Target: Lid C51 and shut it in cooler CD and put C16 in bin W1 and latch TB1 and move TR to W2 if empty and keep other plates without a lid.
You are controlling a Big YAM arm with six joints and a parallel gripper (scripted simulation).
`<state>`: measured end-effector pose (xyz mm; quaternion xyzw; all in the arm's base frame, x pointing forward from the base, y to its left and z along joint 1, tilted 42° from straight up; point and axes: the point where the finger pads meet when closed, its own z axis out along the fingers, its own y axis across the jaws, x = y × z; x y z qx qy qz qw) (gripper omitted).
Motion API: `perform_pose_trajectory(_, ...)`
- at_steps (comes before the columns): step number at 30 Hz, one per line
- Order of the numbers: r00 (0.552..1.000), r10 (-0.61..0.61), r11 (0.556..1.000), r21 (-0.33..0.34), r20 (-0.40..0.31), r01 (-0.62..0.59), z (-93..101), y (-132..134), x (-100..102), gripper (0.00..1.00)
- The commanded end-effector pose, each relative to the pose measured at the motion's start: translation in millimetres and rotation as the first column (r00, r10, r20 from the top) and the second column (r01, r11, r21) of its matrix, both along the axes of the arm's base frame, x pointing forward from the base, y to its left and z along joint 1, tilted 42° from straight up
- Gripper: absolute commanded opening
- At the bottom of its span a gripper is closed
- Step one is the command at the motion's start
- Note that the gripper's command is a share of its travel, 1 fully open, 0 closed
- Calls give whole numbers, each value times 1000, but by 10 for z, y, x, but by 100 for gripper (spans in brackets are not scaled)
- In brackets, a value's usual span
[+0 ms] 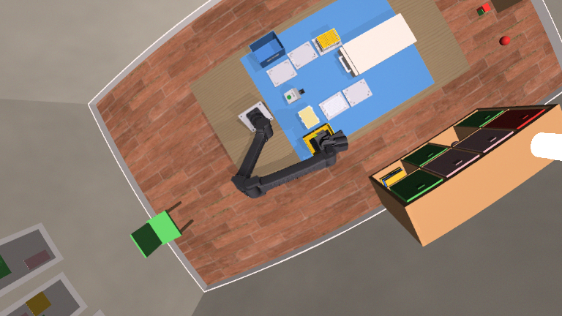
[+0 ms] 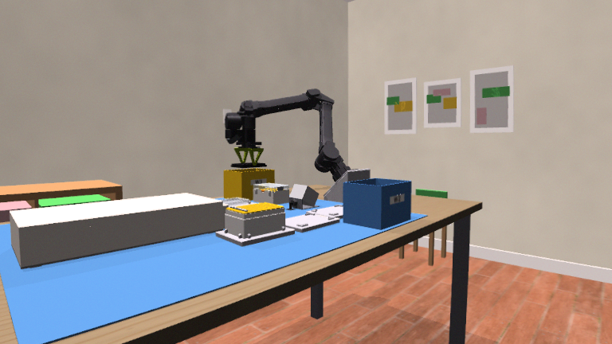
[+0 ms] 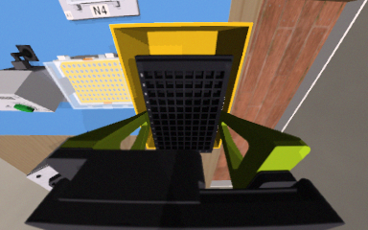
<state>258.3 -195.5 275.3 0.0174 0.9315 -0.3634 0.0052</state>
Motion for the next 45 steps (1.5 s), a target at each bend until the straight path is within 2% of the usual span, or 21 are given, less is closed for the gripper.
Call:
perform_pose_trajectory(1, 1000, 16, 1000, 8, -24, -15, -23, 28, -9, 0)
perform_pose_trajectory(32, 1000, 16, 1000, 8, -24, -15, -23, 28, -9, 0)
perform_pose_trajectory(33, 1000, 16, 1000, 8, -24, -15, -23, 28, -9, 100)
perform_pose_trajectory(45, 1000, 15, 1000, 8, -24, -15, -23, 27, -10, 100)
